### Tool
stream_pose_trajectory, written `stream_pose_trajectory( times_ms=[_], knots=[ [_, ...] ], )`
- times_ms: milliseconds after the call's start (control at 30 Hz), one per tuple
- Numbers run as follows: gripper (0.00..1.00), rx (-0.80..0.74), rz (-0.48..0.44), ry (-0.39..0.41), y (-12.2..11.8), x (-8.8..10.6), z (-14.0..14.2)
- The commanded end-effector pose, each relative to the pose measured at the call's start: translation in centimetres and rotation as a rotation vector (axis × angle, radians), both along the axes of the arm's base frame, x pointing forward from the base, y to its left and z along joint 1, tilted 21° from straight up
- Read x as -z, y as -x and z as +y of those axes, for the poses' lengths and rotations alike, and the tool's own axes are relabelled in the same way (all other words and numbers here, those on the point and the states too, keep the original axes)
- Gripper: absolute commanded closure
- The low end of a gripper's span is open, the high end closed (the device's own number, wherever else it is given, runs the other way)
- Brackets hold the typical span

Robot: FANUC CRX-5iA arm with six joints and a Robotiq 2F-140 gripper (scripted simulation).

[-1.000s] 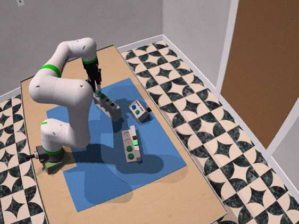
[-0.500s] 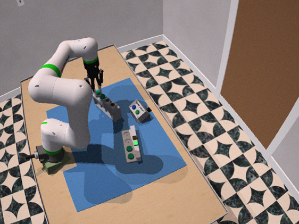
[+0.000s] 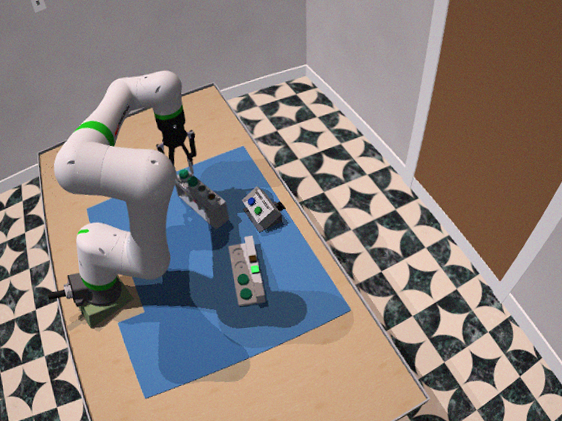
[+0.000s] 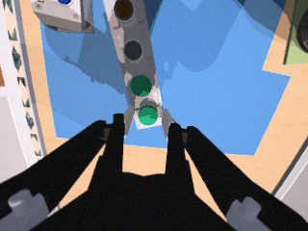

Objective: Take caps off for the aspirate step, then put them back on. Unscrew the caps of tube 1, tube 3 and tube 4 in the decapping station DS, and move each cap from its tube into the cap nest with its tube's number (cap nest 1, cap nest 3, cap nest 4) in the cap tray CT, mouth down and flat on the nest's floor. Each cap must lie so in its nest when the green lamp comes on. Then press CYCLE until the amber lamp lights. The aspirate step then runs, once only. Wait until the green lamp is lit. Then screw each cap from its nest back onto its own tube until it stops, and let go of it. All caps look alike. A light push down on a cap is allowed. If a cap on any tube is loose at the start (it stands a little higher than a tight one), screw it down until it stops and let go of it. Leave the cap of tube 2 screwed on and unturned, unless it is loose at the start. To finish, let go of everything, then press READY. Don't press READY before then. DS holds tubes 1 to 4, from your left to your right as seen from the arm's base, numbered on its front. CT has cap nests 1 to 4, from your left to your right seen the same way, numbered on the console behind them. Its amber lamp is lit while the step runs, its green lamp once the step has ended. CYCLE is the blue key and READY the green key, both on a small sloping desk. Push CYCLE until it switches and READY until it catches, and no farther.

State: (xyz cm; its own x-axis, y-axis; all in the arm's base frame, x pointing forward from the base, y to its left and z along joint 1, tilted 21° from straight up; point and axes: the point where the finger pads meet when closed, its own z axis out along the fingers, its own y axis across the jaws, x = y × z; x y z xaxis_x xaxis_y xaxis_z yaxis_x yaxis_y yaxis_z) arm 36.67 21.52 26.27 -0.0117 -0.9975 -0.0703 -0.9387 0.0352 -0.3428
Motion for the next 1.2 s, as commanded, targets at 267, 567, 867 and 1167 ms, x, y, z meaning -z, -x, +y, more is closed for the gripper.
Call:
stream_pose_trajectory(
  times_ms=[267,567,867,1167],
  knots=[
    [0.65,0.000,-0.001,0.000,0.4,-1.1,-0.1],
    [0.65,0.000,-0.001,0.000,1.3,-3.7,-0.2],
    [0.71,-0.234,-0.016,0.086,1.5,-4.2,-2.8],
    [0.71,-0.546,-0.037,0.201,1.5,-4.0,-6.1]
  ],
)
